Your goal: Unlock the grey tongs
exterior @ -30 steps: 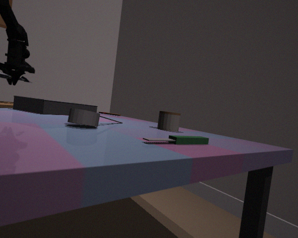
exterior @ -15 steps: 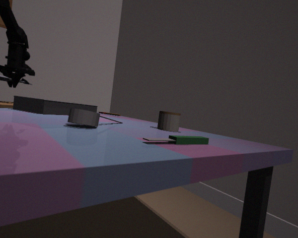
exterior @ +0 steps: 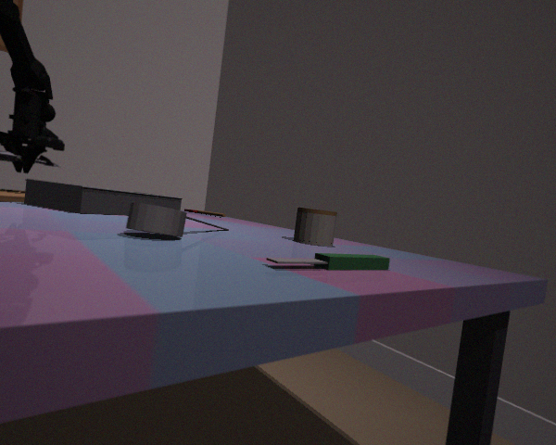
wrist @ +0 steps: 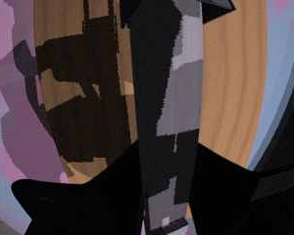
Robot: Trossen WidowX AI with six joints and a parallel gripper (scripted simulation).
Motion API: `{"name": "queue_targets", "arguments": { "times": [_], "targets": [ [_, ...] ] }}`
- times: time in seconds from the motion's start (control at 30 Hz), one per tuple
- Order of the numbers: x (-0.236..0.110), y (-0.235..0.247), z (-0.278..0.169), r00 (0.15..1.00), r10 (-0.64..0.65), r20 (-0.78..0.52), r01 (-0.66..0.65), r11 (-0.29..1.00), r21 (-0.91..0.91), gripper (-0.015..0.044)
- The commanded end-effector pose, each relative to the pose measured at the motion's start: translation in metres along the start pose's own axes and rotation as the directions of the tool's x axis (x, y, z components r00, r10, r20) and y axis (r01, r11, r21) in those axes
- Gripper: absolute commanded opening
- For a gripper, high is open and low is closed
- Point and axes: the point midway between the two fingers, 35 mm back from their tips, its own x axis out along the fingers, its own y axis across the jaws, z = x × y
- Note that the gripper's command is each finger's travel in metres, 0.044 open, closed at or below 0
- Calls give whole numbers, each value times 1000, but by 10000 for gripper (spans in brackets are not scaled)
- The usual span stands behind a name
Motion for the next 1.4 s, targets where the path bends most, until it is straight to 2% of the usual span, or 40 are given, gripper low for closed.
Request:
{"name": "queue_targets", "arguments": {
  "times": [0.0,0.5,1.23,1.37],
  "targets": [
    [10,0,-2,1000,1,-8,-1,1000,3,-150],
    [26,-1,-3,1000,1,-8,-1,1000,3,-150],
    [23,-1,-2,1000,-2,-4,2,1000,1,427],
    [23,-1,-2,1000,-2,-4,2,1000,1,440]
  ]
}}
